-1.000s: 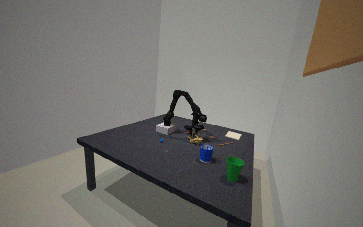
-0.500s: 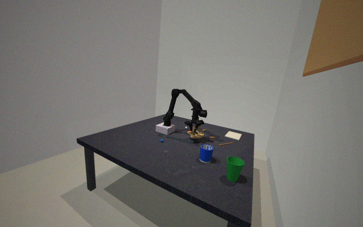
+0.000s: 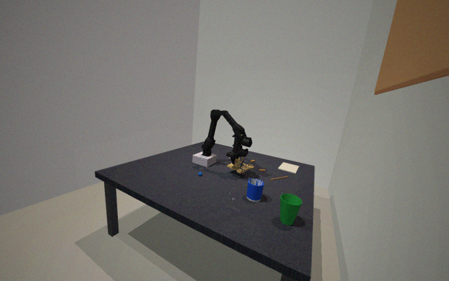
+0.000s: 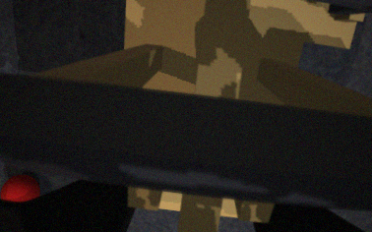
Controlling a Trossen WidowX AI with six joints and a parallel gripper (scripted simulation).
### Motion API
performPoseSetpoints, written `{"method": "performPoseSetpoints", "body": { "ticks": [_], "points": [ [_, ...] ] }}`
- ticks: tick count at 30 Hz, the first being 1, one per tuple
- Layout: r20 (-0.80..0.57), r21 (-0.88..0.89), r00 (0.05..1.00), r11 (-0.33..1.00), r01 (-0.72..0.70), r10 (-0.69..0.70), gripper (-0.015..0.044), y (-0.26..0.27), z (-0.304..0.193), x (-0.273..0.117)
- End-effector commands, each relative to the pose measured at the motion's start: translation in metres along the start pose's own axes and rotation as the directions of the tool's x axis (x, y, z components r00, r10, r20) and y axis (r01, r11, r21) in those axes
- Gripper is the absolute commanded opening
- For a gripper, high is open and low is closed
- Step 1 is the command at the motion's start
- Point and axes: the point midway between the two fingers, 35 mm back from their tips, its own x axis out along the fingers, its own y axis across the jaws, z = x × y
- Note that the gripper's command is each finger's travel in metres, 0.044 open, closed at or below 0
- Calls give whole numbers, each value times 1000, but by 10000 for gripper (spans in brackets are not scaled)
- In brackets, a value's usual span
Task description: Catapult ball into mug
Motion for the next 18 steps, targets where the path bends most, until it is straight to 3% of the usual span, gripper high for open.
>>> {"method": "performPoseSetpoints", "body": {
  "ticks": [1, 11, 18],
  "points": [
    [18, -116, 1000, 993, 5, -3, 0, -11, -1, -4],
    [16, -434, 1000, 901, 13, -7, 0, -51, -12, -3],
    [16, -455, 1000, 891, 14, -7, 0, -57, -12, -3]
  ]
}}
